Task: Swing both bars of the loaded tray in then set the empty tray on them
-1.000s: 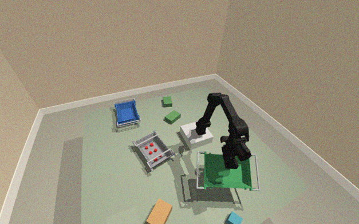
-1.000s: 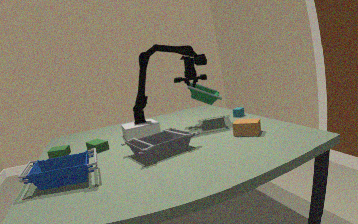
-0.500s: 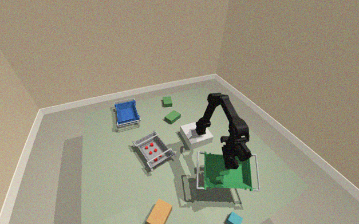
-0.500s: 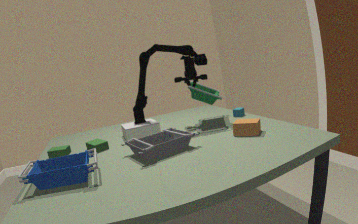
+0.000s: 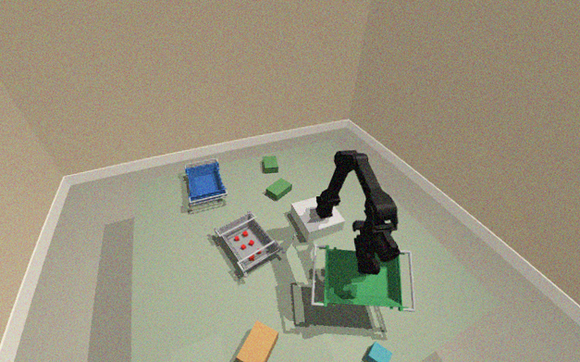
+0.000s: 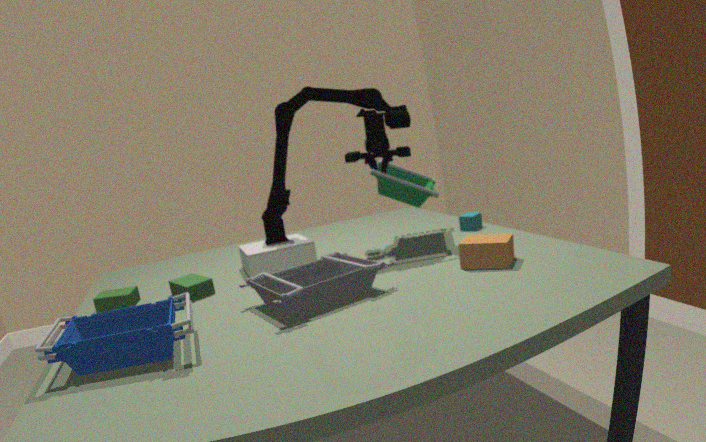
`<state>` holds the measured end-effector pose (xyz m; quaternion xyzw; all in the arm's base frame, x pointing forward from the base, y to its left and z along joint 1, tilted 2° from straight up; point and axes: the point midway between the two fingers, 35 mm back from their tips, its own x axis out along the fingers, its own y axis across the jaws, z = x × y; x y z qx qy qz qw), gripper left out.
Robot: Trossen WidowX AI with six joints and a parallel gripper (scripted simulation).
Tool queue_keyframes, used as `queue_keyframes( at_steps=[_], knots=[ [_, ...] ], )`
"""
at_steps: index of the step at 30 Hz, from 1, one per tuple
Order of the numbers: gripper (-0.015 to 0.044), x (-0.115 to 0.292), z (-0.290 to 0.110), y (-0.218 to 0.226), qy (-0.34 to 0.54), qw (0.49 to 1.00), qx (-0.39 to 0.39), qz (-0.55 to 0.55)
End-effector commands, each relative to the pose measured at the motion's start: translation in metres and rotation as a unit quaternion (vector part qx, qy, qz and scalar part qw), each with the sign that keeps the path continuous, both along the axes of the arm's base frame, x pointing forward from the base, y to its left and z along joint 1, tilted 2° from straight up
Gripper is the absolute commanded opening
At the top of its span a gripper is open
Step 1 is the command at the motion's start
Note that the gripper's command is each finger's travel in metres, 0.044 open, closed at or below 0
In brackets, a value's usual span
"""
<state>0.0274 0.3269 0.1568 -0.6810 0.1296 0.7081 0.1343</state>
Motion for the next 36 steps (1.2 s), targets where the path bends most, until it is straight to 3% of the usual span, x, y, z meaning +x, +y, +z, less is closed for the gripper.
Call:
queue_keyframes(
  at_steps=[1,36],
  knots=[
    [0.0000,0.018,0.005,0.001,-0.003,1.000,0.009,-0.016],
    [0.0000,0.150,0.001,-0.045,-0.010,0.990,0.004,-0.142]
  ],
)
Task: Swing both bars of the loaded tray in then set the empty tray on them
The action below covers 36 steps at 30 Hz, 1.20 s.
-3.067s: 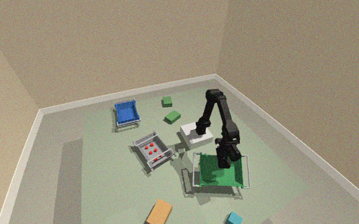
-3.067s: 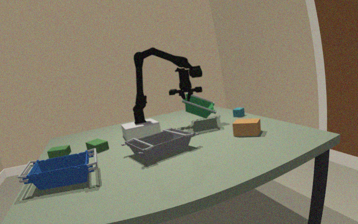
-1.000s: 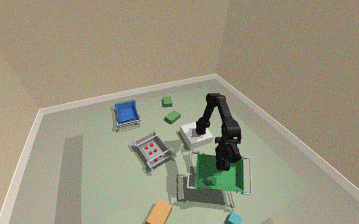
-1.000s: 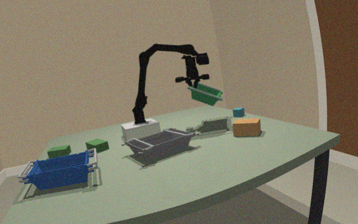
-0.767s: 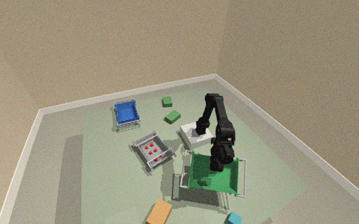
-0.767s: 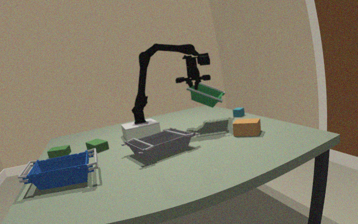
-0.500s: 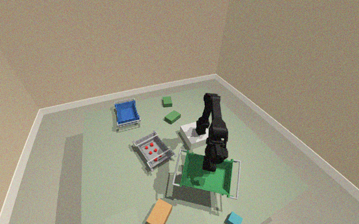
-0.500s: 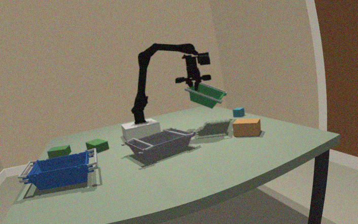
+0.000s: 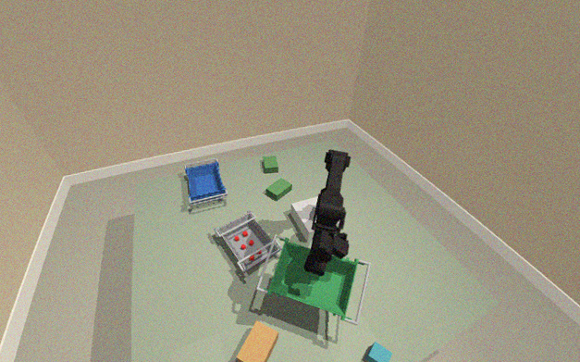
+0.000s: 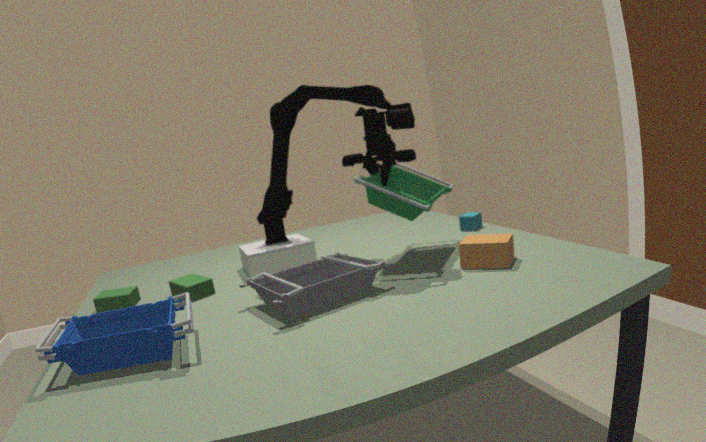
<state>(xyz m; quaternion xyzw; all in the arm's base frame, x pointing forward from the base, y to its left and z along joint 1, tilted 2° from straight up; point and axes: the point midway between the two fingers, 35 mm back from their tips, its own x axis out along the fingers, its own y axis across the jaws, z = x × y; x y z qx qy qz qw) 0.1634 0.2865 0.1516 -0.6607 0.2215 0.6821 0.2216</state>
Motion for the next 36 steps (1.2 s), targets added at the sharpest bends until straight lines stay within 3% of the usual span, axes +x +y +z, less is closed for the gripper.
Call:
queue_keyframes(
  at_steps=[1,36],
  knots=[
    [0.0000,0.017,0.006,-0.007,-0.009,1.000,0.009,-0.015],
    [0.0000,0.117,0.003,-0.105,-0.012,0.990,0.002,-0.141]
  ],
)
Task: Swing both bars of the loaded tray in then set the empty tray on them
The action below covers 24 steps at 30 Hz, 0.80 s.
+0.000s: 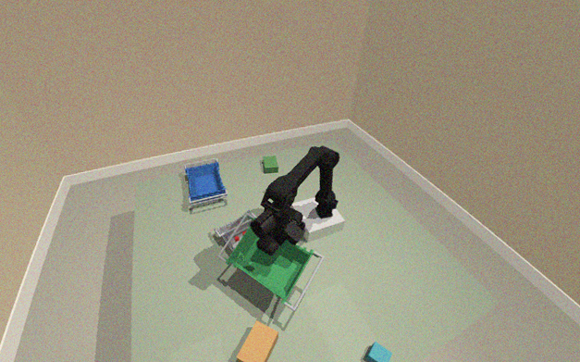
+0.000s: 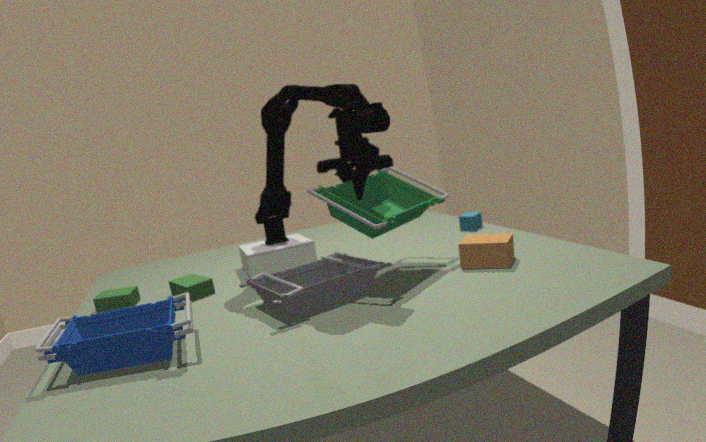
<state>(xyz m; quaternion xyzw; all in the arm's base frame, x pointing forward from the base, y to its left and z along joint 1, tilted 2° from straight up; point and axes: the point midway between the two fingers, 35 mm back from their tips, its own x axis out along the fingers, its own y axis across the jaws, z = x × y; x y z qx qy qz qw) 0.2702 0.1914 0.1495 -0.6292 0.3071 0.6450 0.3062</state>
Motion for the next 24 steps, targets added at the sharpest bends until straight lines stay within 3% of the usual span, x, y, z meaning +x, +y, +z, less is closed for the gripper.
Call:
queue_keyframes(
  at_steps=[1,24],
  knots=[
    [0.0000,0.013,0.005,-0.013,-0.010,1.000,0.004,-0.015],
    [0.0000,0.052,0.003,-0.098,-0.009,0.995,-0.001,-0.098]
  ],
)
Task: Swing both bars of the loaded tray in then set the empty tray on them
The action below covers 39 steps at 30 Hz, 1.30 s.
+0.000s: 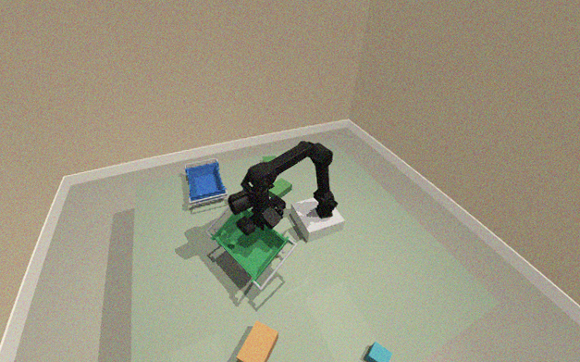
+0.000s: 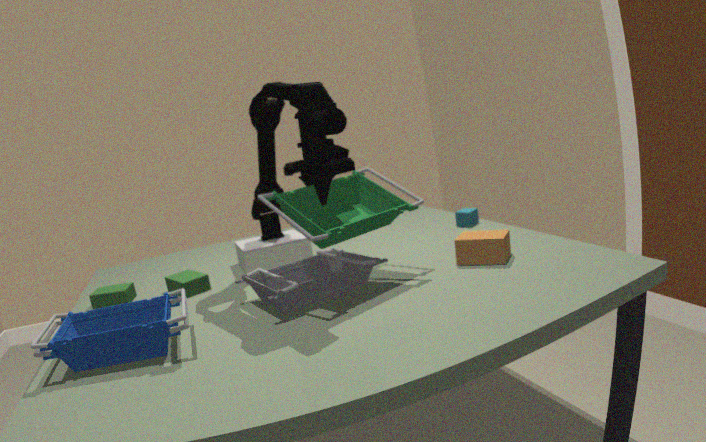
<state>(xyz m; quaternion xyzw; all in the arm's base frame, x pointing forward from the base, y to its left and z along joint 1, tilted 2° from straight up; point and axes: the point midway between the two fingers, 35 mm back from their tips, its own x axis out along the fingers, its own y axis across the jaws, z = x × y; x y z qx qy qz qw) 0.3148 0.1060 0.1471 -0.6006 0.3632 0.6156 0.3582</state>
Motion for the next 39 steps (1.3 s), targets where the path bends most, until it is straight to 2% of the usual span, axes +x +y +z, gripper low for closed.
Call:
queue_keyframes(
  at_steps=[1,17,39],
  knots=[
    [0.0000,0.008,0.005,-0.016,-0.010,1.000,0.002,-0.015],
    [0.0000,0.020,0.003,-0.077,-0.009,0.998,-0.001,-0.070],
    [0.0000,0.020,0.003,-0.078,-0.009,0.997,-0.001,-0.071]
  ],
)
